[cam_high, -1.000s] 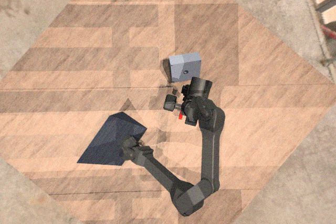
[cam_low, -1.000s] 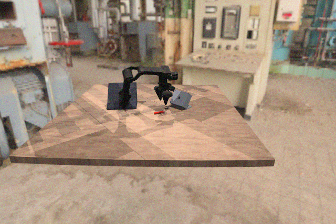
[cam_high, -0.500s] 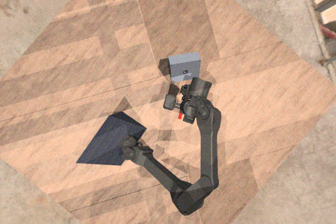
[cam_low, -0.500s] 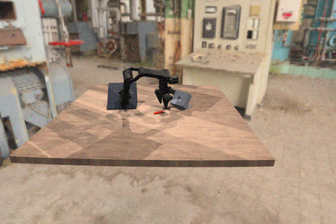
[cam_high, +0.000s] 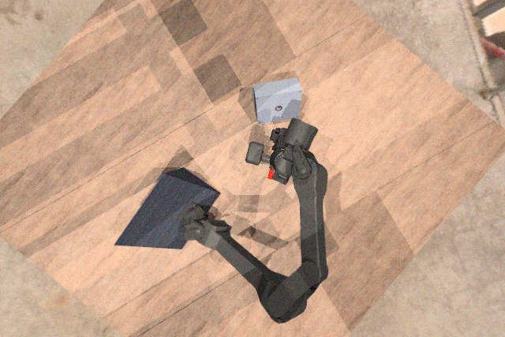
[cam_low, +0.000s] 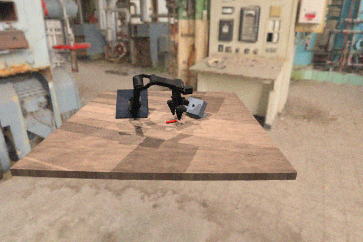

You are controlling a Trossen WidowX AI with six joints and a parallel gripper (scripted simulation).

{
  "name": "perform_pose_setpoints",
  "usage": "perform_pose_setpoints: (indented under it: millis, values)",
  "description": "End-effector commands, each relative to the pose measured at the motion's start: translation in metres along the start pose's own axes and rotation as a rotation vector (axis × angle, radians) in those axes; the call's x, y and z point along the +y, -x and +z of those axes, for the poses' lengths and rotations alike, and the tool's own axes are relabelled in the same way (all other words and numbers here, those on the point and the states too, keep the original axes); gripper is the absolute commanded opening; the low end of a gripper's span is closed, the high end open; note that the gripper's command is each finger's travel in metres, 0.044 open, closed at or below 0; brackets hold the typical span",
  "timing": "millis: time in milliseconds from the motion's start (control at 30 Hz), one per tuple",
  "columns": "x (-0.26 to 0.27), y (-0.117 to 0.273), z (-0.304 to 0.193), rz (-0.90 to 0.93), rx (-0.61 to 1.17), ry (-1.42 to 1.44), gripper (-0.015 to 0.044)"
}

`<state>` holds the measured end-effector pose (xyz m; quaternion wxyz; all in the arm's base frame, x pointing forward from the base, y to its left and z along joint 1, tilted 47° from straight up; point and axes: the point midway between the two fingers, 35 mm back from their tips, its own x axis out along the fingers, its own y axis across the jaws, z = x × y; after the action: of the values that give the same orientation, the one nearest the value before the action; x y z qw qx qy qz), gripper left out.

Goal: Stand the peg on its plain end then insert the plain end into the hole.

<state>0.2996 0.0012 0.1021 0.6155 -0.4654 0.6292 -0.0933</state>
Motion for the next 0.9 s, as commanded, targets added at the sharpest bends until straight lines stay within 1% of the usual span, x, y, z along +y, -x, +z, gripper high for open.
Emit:
perform_pose_setpoints:
  millis: [0, 400, 800, 833, 867]
  values:
    - [-0.001, -0.007, -0.001, -0.005, 0.001, 0.003, 0.044]
    - [-0.001, -0.024, -0.003, -0.009, 0.002, 0.003, 0.044]
    - [-0.001, -0.024, -0.003, -0.009, 0.002, 0.003, 0.0125]
    - [-0.001, -0.024, -0.003, -0.009, 0.002, 0.003, 0.011]
    - [-0.001, -0.024, -0.003, -0.009, 0.002, 0.003, 0.011]
